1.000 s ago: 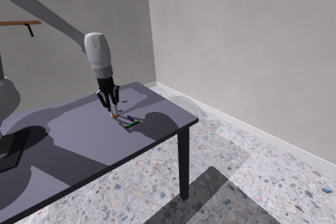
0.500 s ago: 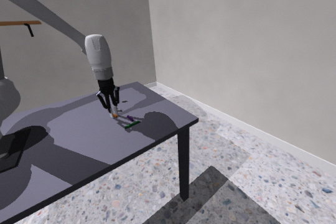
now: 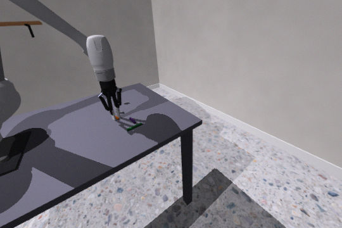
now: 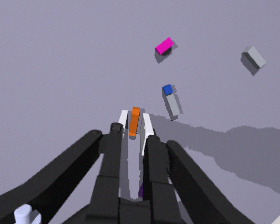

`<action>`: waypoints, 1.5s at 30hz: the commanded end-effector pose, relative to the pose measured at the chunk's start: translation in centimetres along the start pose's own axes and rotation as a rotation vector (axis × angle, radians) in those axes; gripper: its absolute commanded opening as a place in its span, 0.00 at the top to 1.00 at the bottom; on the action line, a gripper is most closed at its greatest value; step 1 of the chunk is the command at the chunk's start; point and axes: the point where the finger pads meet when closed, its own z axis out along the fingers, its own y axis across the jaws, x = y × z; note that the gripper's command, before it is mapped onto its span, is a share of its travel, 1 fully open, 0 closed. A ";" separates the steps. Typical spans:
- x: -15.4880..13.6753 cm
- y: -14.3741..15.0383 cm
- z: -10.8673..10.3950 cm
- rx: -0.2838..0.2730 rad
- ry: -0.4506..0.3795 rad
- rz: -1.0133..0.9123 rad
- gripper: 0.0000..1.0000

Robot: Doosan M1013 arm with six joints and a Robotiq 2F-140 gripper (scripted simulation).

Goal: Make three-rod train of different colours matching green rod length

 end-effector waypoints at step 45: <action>0.0 0.0 0.0 0.000 0.000 0.000 0.97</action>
